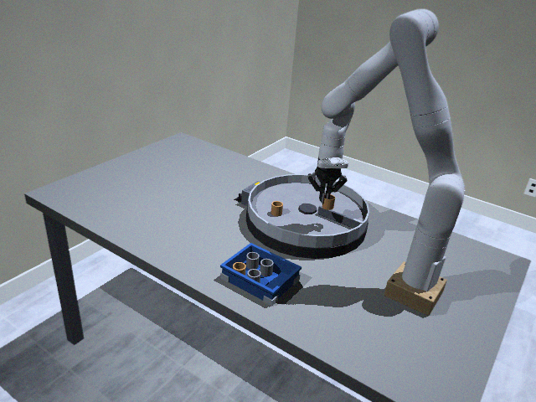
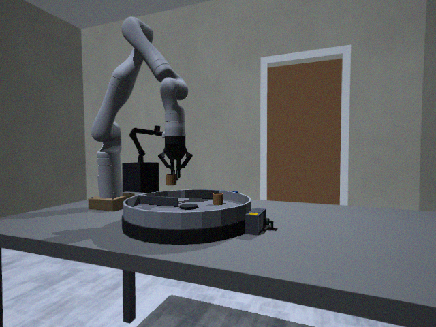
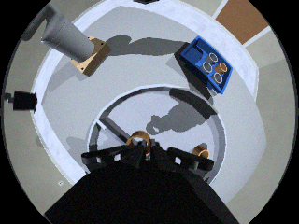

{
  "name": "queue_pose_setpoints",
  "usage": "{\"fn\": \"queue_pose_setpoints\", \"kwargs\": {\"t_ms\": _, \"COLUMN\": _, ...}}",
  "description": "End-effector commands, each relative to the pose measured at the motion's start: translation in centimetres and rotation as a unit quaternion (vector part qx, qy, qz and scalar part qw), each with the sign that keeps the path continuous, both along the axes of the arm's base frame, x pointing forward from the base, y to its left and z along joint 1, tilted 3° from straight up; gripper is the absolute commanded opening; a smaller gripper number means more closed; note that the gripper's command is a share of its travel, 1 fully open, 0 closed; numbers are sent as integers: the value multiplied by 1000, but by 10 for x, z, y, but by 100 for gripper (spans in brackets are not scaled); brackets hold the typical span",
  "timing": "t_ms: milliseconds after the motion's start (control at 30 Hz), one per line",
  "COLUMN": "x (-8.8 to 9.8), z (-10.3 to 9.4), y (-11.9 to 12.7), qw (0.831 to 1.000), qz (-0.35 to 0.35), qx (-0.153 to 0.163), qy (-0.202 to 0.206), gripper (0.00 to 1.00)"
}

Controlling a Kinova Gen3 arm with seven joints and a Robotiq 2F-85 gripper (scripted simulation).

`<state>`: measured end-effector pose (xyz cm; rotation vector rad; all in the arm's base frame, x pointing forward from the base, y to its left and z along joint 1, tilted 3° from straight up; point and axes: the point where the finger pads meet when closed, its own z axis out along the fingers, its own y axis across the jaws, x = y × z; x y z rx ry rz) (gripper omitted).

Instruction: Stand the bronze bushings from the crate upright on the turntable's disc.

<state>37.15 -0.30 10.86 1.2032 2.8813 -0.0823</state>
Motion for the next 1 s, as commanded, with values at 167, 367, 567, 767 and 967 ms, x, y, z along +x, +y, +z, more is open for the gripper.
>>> {"fn": "queue_pose_setpoints", "kwargs": {"t_ms": 167, "x": 10, "z": 2, "y": -48, "qw": 1000, "qz": -15, "qx": 0, "qy": -1, "gripper": 0}}
{"fn": "queue_pose_setpoints", "kwargs": {"t_ms": 367, "x": 14, "z": 3, "y": -65, "qw": 1000, "qz": -15, "qx": 0, "qy": -1, "gripper": 0}}
{"fn": "queue_pose_setpoints", "kwargs": {"t_ms": 567, "x": 18, "z": 4, "y": -85, "qw": 1000, "qz": -15, "qx": 0, "qy": -1, "gripper": 0}}
{"fn": "queue_pose_setpoints", "kwargs": {"t_ms": 767, "x": 21, "z": 5, "y": -98, "qw": 1000, "qz": -15, "qx": 0, "qy": -1, "gripper": 0}}
{"fn": "queue_pose_setpoints", "kwargs": {"t_ms": 967, "x": 22, "z": 5, "y": -102, "qw": 1000, "qz": -15, "qx": 0, "qy": -1, "gripper": 0}}
